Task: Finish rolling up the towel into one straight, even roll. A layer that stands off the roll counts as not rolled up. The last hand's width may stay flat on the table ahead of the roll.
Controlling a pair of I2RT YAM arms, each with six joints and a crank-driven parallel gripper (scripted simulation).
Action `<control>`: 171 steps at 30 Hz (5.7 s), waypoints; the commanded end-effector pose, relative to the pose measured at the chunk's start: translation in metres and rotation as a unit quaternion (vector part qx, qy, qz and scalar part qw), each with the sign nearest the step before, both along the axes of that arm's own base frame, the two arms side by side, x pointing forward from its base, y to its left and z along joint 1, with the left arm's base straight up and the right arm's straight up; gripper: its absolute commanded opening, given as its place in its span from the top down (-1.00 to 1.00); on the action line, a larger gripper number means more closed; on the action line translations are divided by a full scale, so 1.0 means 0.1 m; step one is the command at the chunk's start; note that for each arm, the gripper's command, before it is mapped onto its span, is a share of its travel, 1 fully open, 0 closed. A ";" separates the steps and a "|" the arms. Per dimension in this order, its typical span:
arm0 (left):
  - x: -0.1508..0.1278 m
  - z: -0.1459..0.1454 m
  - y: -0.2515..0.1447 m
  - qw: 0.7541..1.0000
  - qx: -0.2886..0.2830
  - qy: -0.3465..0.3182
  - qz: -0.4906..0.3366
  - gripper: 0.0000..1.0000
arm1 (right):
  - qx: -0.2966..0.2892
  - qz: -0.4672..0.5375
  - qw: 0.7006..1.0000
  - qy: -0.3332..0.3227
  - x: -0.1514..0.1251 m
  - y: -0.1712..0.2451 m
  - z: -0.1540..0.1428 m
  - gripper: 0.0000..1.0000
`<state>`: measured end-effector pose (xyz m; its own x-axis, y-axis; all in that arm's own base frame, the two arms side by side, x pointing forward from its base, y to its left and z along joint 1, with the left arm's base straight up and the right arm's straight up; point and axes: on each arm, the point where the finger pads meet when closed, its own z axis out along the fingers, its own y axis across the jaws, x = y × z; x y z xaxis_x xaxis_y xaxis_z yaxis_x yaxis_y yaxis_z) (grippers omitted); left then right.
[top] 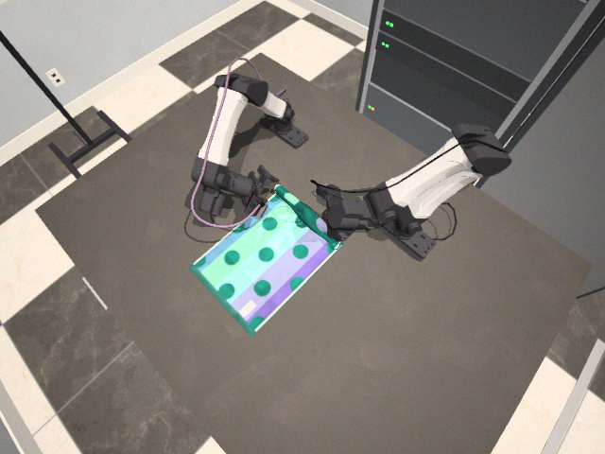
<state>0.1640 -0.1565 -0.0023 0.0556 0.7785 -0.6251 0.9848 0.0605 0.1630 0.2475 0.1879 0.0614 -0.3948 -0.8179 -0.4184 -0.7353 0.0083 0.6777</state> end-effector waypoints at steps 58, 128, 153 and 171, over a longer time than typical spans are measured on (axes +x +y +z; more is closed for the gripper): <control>-0.11 -0.05 0.01 0.889 0.008 0.457 -0.015 0.77 | 0.039 -0.010 0.853 -0.520 -0.29 0.30 0.05 -0.96; 0.11 0.31 0.26 0.889 0.008 0.457 -0.015 -0.70 | 0.038 -0.009 0.879 -0.476 -0.30 0.35 -0.41 0.61; 0.10 0.53 0.25 0.974 0.005 0.227 -0.003 -0.82 | 0.021 -0.015 0.985 -0.170 -0.30 0.35 -0.34 0.61; -0.11 0.60 0.02 0.996 0.001 -0.087 0.013 -0.94 | 0.011 -0.017 1.000 0.006 -0.30 0.35 -0.30 0.61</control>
<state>0.1354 -0.1561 0.0614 0.1706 0.7387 -0.6520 0.9738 -0.0253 0.2262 0.2250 0.2260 0.0247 -0.3963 -0.7934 -0.4619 -0.7889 0.0370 0.6134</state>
